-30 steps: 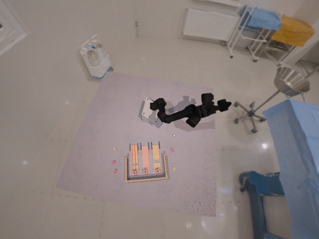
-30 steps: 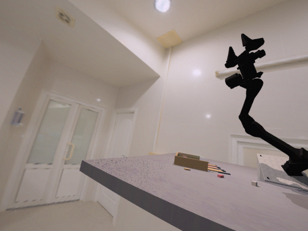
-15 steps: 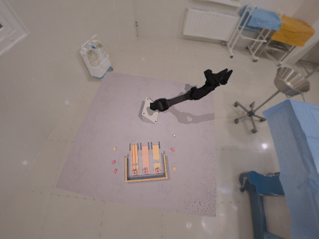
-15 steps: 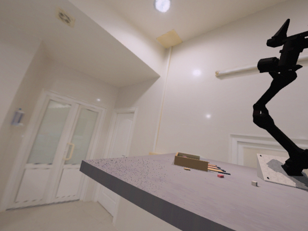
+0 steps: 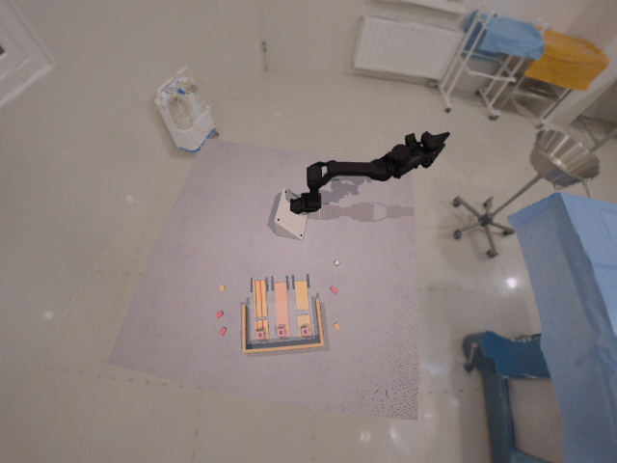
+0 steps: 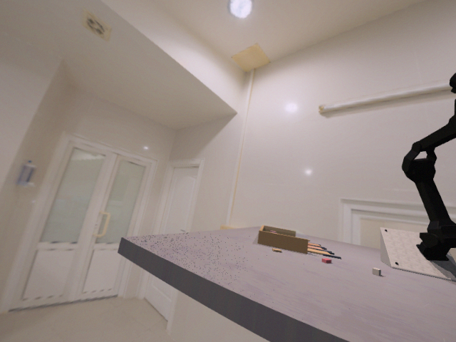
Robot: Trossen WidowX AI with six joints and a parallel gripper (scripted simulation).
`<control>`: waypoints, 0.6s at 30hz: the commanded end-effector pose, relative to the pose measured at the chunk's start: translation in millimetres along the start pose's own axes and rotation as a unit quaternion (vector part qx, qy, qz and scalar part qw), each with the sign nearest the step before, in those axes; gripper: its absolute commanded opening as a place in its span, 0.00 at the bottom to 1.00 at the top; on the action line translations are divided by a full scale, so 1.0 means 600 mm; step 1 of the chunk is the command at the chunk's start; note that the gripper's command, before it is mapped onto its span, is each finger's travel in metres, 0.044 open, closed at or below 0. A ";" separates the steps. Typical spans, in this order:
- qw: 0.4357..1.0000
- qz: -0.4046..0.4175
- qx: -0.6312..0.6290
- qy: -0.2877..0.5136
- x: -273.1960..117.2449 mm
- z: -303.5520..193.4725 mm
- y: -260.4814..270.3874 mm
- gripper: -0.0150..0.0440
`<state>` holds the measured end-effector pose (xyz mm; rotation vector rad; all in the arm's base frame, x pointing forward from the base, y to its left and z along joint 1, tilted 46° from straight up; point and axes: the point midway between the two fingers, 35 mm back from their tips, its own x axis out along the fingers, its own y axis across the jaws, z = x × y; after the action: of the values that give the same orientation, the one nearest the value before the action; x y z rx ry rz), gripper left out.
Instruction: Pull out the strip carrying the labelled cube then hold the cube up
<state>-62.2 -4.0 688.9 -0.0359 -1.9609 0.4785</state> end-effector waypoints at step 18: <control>0.890 0.317 0.068 0.320 -0.217 -0.284 0.373 0.93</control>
<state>65.2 213.2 581.5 -0.6421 -1.3627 0.8779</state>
